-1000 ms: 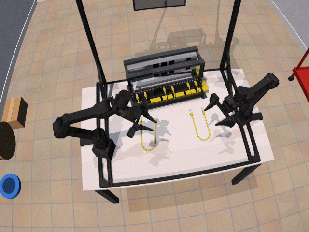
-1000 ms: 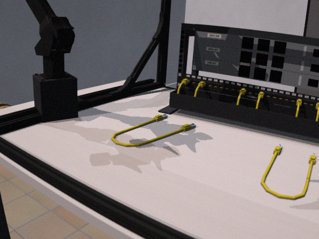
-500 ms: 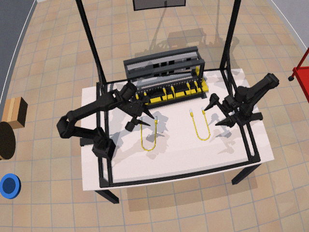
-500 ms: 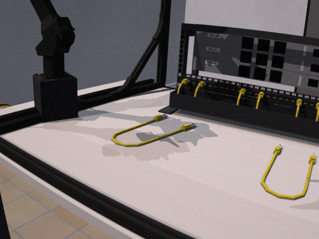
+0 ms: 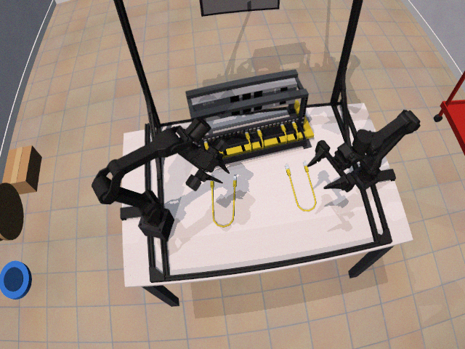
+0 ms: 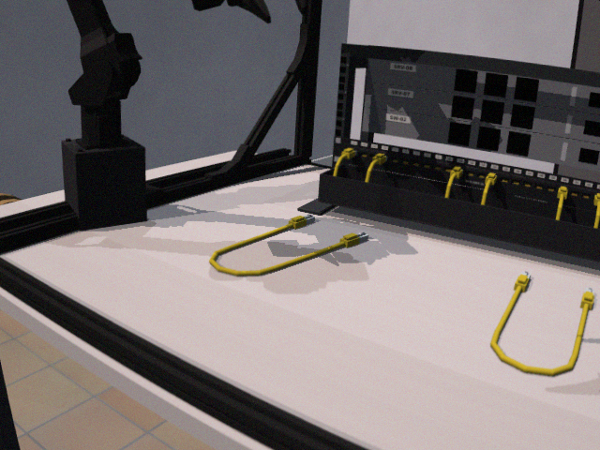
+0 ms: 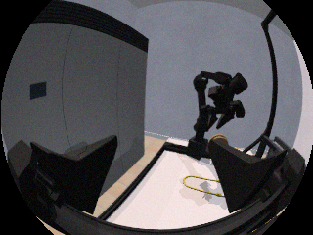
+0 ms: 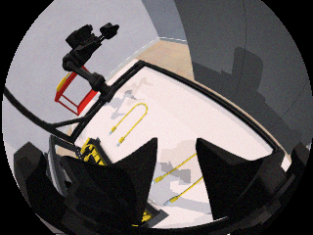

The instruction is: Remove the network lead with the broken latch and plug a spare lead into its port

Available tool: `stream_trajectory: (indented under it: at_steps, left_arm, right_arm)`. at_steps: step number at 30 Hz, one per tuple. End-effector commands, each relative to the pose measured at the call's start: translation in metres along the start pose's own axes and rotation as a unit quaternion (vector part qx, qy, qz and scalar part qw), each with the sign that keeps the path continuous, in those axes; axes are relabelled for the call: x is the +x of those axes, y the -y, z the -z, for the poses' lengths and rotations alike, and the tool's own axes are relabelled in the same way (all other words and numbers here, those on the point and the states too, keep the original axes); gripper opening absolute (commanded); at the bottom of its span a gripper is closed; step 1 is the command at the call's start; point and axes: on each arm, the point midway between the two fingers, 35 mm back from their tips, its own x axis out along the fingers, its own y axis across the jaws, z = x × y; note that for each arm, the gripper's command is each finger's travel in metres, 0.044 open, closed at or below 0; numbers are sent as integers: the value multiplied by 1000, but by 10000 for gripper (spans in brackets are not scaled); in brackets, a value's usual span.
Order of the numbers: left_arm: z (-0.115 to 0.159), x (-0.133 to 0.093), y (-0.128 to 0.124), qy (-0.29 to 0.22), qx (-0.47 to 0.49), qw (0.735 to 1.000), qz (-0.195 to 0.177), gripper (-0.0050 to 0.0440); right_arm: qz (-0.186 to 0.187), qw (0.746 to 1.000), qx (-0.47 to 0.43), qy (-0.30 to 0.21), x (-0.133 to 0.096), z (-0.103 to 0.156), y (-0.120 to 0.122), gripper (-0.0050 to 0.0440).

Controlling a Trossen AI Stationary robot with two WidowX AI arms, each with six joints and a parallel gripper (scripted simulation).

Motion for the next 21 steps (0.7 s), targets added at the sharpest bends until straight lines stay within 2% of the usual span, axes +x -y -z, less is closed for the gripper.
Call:
stream_trajectory:
  at_steps: [1,13,14,21]
  left_arm:
    - [0,0,0,0,0,1000,0,440]
    - [0,0,0,0,0,1000,0,440]
    - [0,0,0,0,0,1000,0,440]
    - [0,0,0,0,0,1000,0,440]
  right_arm:
    - [17,999,15,-24,-1,13,-3,176]
    - [17,999,15,-24,-1,13,-3,176]
    - [55,988,72,-122,1,62,-18,176]
    - [55,988,72,-122,1,62,-18,176]
